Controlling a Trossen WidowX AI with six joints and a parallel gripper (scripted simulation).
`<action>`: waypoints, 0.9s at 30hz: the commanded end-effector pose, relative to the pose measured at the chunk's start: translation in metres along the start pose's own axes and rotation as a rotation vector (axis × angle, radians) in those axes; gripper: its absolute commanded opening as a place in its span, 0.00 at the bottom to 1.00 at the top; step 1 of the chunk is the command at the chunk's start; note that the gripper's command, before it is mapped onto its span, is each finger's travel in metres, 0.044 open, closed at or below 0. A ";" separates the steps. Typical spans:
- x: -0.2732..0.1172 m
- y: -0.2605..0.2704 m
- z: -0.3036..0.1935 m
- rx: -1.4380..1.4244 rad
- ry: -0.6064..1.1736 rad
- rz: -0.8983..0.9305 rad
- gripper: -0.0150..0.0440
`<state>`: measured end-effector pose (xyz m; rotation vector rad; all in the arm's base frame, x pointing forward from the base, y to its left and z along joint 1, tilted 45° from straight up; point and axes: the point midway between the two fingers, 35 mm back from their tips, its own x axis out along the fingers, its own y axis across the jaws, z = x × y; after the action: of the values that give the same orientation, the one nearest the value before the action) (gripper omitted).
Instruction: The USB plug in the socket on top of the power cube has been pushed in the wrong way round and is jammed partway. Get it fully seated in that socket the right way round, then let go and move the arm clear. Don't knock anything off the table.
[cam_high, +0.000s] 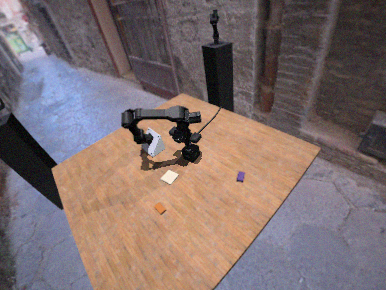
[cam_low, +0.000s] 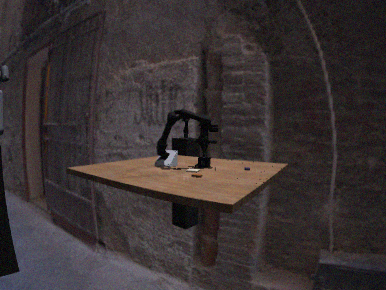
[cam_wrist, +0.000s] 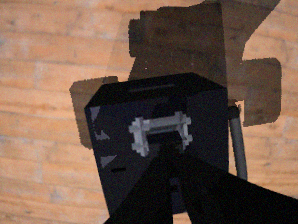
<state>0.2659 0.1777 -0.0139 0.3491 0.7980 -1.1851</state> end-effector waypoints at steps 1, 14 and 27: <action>0.001 0.000 0.000 -0.006 -0.002 0.003 0.25; 0.002 0.000 0.000 -0.006 -0.002 0.003 0.25; 0.004 0.000 0.000 -0.006 -0.002 0.003 0.25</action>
<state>0.2667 0.1761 -0.0158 0.3506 0.7980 -1.1839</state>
